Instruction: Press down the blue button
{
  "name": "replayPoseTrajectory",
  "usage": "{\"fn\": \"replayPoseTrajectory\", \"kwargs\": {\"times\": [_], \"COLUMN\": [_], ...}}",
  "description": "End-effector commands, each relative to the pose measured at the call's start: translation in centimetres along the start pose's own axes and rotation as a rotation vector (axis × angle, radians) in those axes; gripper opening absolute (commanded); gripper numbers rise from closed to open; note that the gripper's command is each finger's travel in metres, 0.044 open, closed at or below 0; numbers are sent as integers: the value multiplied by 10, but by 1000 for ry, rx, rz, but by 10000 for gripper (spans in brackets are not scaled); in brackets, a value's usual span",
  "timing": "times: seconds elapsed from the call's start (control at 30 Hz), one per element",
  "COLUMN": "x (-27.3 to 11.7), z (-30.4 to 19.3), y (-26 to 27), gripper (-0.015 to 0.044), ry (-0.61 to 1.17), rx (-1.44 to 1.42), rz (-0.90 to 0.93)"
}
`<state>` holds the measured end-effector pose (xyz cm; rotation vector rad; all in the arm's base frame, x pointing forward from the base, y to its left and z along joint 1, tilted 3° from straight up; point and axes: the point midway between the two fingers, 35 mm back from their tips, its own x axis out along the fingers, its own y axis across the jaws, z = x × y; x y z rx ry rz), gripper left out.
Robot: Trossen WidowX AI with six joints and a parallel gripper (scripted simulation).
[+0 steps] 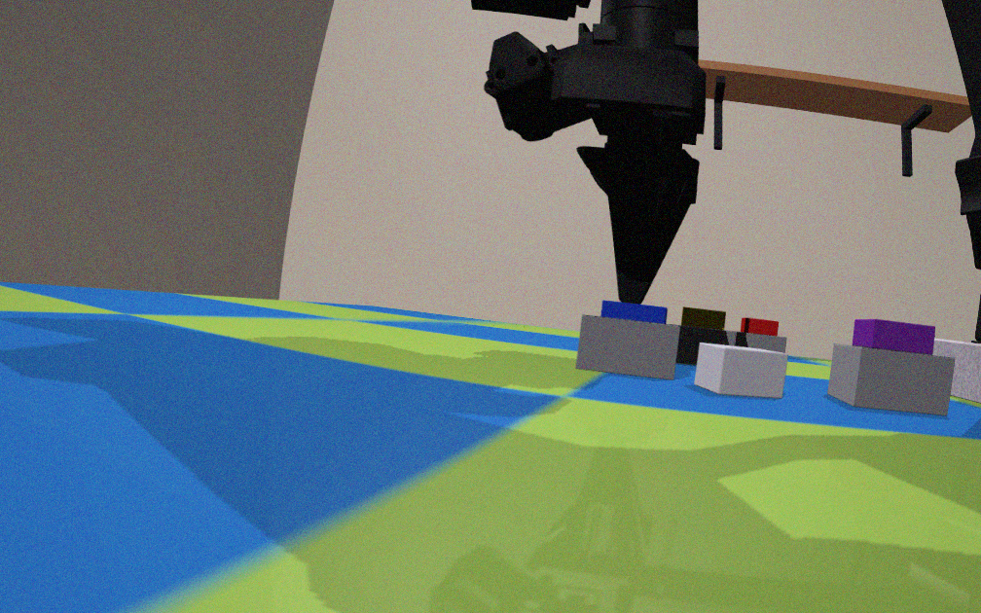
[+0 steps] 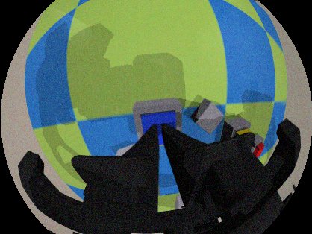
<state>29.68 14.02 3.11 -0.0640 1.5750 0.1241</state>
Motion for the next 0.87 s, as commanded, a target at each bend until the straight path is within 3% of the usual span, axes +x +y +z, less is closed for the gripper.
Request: {"fn": "replayPoseTrajectory", "kwargs": {"times": [0.0, 0.33, 0.6, 0.8, 0.83], "x": [3, -31, -87, -94, -94], "z": [-3, -2, -54, -63, -63], "y": [0, 0, 88, 97, 97], "gripper": [20, 20, 230, 387, 387], "ry": [14, 14, 18, 20, 20], "rx": [4, 4, 3, 3, 3], "rz": [-1, -1, 8, 9, 9]}}
